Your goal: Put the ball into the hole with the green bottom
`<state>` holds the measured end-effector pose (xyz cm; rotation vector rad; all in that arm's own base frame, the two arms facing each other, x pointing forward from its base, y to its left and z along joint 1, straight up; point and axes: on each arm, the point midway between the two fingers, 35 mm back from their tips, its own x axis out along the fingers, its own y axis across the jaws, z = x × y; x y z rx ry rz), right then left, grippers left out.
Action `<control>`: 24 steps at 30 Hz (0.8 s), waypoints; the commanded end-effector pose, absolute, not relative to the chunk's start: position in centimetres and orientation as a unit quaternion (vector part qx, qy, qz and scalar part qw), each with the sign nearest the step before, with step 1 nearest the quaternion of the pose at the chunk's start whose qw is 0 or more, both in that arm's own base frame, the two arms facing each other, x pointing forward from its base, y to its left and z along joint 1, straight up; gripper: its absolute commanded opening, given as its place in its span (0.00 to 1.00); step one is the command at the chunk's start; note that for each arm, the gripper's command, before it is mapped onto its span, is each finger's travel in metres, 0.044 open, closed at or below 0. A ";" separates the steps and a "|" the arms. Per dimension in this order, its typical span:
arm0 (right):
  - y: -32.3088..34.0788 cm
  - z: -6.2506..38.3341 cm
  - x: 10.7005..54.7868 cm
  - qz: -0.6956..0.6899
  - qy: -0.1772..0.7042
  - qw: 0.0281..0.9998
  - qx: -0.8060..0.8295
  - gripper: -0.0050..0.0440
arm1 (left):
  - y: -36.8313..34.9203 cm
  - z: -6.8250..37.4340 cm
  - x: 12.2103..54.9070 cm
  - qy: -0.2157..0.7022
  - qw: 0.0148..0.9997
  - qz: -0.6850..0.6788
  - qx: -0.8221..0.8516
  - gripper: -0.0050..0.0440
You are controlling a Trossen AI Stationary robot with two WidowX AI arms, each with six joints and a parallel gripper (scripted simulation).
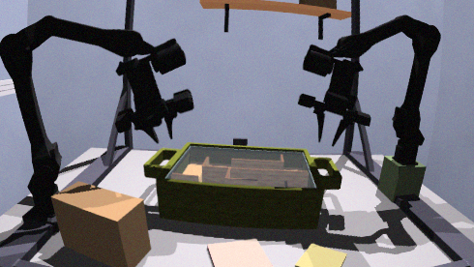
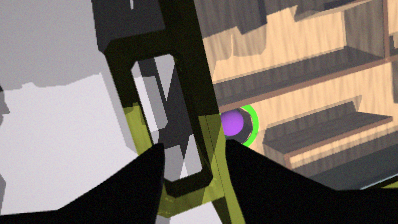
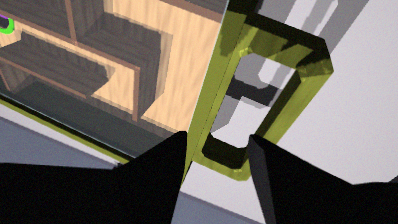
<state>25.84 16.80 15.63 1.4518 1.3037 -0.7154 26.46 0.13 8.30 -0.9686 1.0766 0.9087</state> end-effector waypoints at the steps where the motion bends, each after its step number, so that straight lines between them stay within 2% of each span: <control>1: 15.7 17.2 27.4 -0.211 0.521 0.568 0.601 0.43 | 0.1 9.9 28.0 0.453 0.707 0.338 -0.425 0.43; 8: 13.8 18.9 29.7 -0.101 0.468 0.676 0.561 0.43 | 0.0 12.3 30.1 0.411 0.785 0.246 -0.393 0.43; 13: 13.5 19.3 30.0 -0.086 0.459 0.689 0.554 0.43 | 0.0 12.7 30.4 0.403 0.796 0.234 -0.387 0.43; 24: 9.2 23.2 32.5 0.029 0.307 0.854 0.420 0.43 | -0.1 18.5 32.8 0.286 0.907 0.106 -0.289 0.43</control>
